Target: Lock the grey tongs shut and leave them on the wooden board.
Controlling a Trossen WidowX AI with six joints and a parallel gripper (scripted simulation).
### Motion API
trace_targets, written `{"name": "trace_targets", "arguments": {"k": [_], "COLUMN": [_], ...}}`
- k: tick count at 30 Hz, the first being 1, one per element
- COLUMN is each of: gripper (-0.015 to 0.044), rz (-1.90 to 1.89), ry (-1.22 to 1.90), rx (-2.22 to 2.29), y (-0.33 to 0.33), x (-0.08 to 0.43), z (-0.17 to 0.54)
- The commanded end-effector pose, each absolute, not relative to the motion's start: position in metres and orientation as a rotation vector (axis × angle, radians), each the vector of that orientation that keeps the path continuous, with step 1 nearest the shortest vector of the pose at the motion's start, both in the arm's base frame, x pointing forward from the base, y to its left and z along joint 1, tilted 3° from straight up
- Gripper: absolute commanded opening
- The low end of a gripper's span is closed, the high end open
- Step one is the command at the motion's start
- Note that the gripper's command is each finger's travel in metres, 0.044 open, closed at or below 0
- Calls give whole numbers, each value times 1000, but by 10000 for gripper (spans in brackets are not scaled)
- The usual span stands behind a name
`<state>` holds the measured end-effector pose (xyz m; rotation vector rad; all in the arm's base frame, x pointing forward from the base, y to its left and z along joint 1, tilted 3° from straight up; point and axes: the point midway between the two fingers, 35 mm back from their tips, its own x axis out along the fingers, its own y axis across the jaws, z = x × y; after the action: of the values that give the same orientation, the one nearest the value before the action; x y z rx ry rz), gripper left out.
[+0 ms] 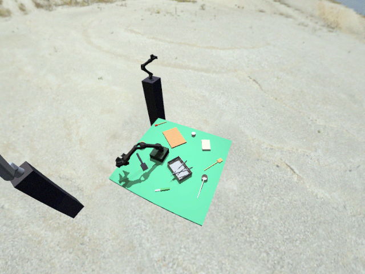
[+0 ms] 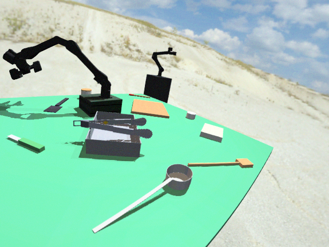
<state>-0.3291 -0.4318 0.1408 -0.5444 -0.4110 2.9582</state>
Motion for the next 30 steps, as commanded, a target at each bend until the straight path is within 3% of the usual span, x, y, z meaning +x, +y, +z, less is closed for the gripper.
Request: {"name": "trace_targets", "arguments": {"k": [1,11,21,30], "gripper": [426,440,440,440], "rz": [2958,3120,3367,3421], "ry": [-411,-397,-442,-573], "rx": [-544,-688,-1089,-1560], "y": [-432,-469,-508,-483], "x": [-329,-256,-83,77], "z": [141,131,112,95]}}
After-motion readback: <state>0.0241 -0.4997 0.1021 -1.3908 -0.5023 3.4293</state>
